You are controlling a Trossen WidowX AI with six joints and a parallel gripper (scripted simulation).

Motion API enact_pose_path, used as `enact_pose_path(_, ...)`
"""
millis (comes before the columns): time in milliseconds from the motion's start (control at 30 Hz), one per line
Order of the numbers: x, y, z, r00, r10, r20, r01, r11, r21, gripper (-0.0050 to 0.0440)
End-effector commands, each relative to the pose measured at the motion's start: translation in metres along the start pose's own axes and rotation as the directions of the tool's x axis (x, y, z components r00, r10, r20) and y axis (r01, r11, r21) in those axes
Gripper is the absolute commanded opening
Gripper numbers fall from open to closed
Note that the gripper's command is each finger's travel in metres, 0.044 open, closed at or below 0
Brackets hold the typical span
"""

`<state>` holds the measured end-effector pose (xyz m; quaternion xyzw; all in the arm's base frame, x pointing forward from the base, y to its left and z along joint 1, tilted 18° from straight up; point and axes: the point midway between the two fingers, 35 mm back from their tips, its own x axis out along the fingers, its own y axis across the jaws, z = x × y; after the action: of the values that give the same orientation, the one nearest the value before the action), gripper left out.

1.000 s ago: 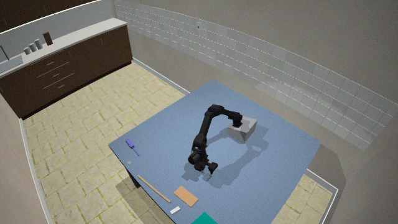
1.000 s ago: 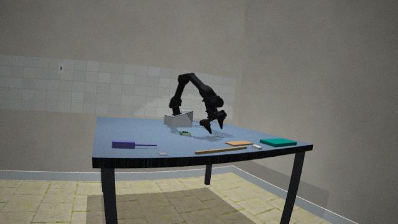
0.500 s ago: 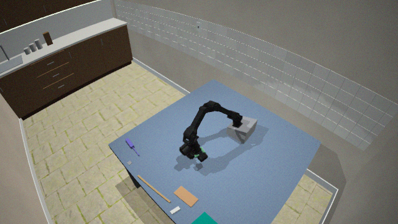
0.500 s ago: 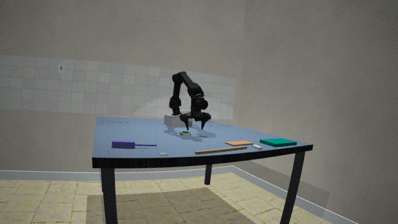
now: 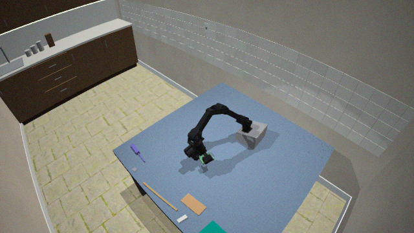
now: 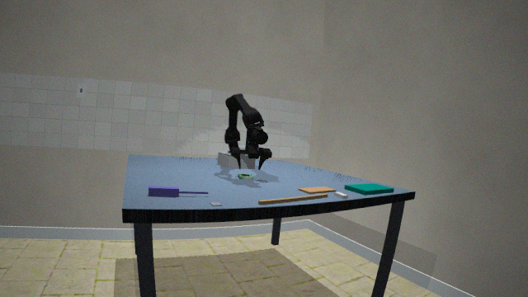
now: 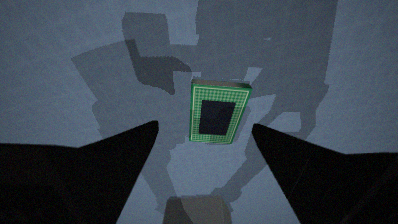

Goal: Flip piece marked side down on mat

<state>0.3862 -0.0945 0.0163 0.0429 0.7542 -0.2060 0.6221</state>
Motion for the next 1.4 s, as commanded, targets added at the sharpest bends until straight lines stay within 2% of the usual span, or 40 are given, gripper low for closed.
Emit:
enact_pose_path(0, -0.004, -0.010, -0.001, 1.000, -0.012, -0.003, 0.012, 0.999, 0.030, 0.0440)
enact_pose_path(733, -0.006, -0.014, -0.001, 1.000, -0.018, -0.007, 0.018, 0.999, 0.042, 0.0440)
enact_pose_path(1033, 0.039, -0.015, 0.010, 1.000, -0.017, -0.007, 0.018, 0.999, 0.041, 0.0440)
enact_pose_path(1367, 0.038, -0.015, 0.011, 1.000, -0.014, -0.005, 0.014, 0.999, 0.047, 0.0440)
